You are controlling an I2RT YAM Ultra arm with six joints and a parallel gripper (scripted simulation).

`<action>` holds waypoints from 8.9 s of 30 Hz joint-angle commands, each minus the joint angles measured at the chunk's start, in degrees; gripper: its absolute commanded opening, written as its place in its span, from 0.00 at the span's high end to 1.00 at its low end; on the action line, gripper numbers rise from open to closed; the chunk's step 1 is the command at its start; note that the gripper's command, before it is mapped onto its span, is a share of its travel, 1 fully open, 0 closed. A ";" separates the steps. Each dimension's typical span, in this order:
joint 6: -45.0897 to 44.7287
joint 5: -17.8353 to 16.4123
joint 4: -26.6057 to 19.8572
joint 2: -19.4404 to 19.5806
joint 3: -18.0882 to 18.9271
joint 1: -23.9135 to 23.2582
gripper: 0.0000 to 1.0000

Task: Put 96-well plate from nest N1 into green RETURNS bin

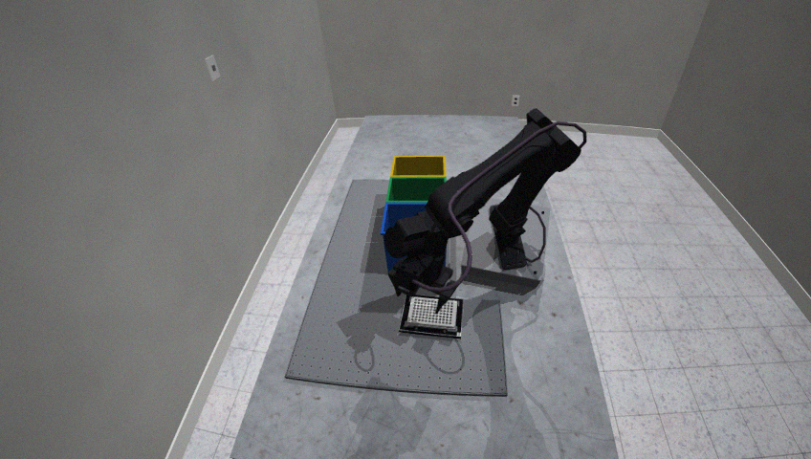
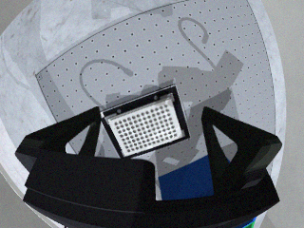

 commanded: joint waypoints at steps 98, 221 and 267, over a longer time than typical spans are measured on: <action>53.98 3.01 -38.26 2.34 19.29 -11.46 0.00; 67.01 6.64 3.73 13.35 -10.38 2.40 0.00; 69.88 7.57 16.34 20.58 -14.30 4.81 0.00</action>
